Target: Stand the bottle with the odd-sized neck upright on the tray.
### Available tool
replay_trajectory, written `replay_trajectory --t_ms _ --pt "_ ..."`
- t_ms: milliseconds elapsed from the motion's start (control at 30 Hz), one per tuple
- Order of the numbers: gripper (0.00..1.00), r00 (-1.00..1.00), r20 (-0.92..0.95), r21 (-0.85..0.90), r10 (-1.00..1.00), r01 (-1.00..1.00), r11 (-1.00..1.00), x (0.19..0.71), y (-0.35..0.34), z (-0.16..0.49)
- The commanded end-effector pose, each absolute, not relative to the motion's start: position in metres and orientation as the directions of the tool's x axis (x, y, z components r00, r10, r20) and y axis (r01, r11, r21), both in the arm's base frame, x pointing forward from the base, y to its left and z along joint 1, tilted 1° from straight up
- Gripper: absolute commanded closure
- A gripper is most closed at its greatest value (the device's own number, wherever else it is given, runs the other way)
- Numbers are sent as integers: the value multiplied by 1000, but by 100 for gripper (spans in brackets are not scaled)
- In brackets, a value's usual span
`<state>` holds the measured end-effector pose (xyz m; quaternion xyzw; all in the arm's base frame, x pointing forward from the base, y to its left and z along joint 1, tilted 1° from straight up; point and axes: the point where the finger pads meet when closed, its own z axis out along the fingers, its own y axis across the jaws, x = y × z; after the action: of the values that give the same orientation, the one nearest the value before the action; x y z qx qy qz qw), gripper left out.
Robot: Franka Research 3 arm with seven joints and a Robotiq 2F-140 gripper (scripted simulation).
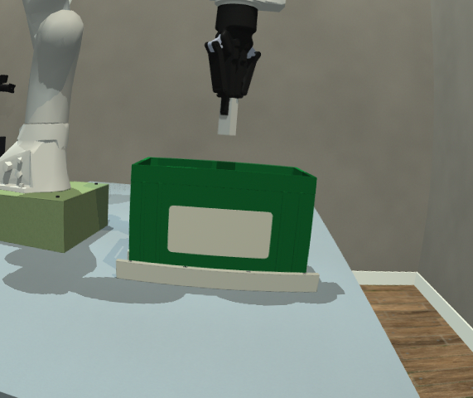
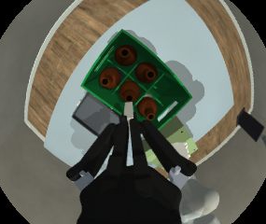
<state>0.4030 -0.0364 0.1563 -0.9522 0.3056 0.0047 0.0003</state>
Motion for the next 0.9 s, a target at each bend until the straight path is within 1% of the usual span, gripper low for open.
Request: replay_trajectory --t_ms 0,133,233,400,667,700,867 --pt "90 808 -9 2 -589 -589 -808 403 -37 157" --pt "90 807 -25 0 -590 -590 -807 414 -43 155" --pt "90 804 -43 -4 -594 -594 -804 453 -70 152" --pt "90 807 -13 1 -590 -590 -808 498 -106 156" --pt "90 808 -8 2 -589 -589 -808 502 -109 157" --pt "56 808 -8 2 -589 -589 -808 502 -109 157" --pt "56 808 -8 2 -589 -589 -808 502 -109 157"
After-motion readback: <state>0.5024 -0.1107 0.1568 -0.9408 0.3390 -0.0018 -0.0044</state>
